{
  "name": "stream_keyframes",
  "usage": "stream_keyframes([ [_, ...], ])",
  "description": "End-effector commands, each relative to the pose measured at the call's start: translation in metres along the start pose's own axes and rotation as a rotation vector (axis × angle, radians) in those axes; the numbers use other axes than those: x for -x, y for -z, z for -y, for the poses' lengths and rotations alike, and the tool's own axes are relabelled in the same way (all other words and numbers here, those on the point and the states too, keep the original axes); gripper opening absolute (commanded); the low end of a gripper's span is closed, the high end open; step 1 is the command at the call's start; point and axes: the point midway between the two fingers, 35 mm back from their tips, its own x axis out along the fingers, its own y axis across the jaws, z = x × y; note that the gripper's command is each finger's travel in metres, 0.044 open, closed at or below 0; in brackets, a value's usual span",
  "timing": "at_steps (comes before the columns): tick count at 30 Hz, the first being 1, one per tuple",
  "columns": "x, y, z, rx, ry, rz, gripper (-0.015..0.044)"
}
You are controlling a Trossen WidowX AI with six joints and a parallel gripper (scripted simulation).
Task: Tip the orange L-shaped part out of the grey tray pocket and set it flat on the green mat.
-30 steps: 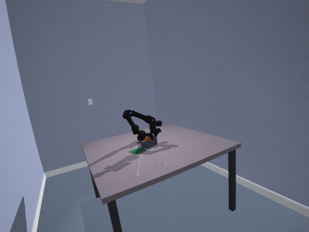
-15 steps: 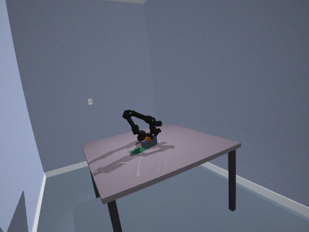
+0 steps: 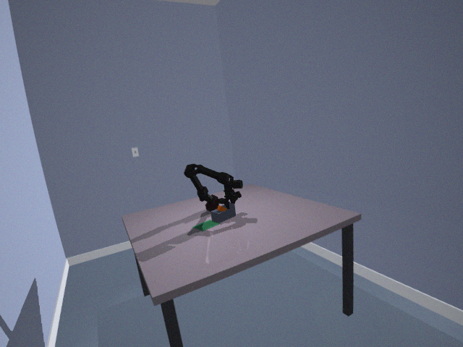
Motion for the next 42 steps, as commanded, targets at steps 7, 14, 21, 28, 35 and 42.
stream_keyframes([
  [7,0.022,-0.003,-0.006,-0.002,0.001,0.005,0.0180],
  [14,0.103,-0.001,0.004,-0.001,-0.001,0.004,0.0180],
  [21,0.105,-0.001,0.005,-0.001,0.000,0.004,0.0180],
  [28,0.102,0.000,0.005,0.008,0.005,0.001,0.0180],
  [35,0.102,0.000,0.005,0.008,0.005,0.001,0.0180],
  [42,0.102,0.000,0.005,0.008,0.005,0.001,0.0180],
])
